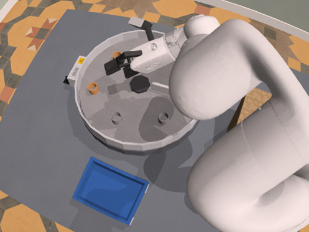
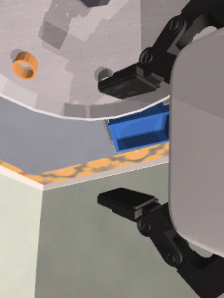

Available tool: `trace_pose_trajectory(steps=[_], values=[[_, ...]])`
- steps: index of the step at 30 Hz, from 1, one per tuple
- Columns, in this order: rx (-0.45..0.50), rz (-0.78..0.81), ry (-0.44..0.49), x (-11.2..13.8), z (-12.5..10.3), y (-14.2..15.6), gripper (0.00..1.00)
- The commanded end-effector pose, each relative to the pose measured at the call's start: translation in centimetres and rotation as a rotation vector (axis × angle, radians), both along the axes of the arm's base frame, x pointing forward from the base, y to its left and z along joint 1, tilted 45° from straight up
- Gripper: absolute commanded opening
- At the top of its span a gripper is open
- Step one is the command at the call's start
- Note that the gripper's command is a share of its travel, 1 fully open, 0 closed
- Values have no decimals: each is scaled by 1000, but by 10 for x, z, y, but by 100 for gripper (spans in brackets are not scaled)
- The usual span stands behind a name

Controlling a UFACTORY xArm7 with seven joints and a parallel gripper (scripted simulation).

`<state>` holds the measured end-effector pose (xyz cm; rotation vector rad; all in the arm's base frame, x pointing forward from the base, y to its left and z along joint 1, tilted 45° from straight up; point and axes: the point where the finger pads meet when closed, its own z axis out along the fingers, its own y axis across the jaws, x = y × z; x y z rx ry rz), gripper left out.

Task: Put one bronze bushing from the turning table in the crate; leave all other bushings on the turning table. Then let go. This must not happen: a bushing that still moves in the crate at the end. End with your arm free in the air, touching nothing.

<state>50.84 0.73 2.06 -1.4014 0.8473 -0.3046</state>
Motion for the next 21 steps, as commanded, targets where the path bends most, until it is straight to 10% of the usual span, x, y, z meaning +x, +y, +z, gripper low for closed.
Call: trace_pose_trajectory(steps=[1,21], values=[[-119,118,-6,-17,-17,4,100],[-494,541,-44,-84,-72,-18,100]])
